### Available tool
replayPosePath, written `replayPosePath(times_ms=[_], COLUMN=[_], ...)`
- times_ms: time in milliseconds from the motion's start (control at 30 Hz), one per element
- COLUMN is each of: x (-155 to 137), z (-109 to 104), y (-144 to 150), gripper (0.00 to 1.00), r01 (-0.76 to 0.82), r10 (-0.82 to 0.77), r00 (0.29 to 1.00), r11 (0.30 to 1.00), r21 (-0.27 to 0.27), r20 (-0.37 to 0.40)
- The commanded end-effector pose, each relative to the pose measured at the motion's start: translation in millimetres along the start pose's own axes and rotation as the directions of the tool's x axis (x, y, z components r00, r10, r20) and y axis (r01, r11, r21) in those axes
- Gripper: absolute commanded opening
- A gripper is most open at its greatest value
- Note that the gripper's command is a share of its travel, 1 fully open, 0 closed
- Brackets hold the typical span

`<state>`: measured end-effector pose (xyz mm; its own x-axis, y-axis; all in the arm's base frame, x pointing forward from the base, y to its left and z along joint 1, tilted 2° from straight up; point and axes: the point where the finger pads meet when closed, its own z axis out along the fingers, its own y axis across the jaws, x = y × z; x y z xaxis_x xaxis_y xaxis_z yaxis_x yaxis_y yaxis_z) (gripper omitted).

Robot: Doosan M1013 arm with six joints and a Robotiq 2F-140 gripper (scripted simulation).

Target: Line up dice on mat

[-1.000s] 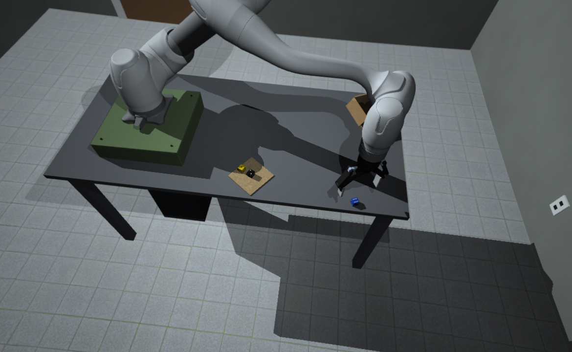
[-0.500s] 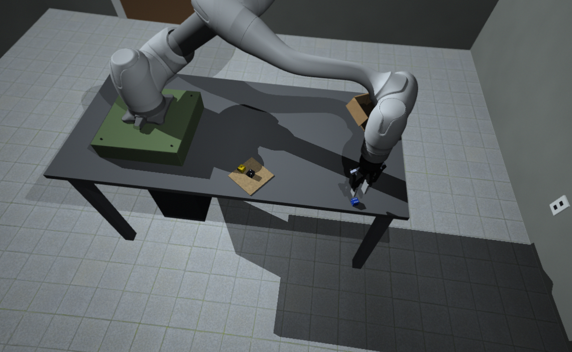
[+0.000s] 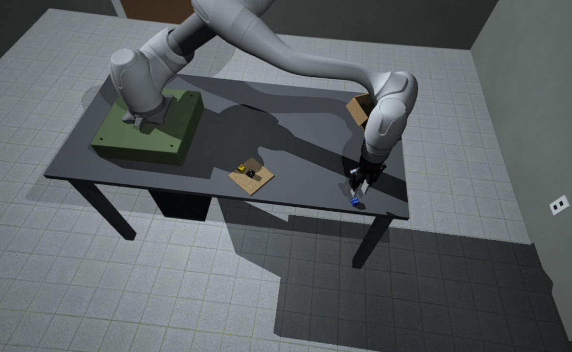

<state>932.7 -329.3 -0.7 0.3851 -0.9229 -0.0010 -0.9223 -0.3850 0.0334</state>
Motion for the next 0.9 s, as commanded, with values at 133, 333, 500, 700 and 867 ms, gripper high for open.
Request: replayPosePath(times_ms=[133, 333, 500, 700, 867], x=[0, 0, 0, 0, 0], z=[-2, -1, 1, 4, 10], y=[0, 0, 0, -1, -1], gripper=[0.32, 0.32, 0.32, 0.32, 0.32], r01=[0.0, 0.0, 0.0, 0.0, 0.0], r10=[0.0, 0.0, 0.0, 0.0, 0.0], r00=[1.0, 1.0, 1.0, 1.0, 1.0], r11=[1.0, 1.0, 1.0, 1.0, 1.0], r21=[0.002, 0.002, 0.002, 0.002, 0.002], r20=[-0.001, -0.001, -0.001, -0.001, -0.001])
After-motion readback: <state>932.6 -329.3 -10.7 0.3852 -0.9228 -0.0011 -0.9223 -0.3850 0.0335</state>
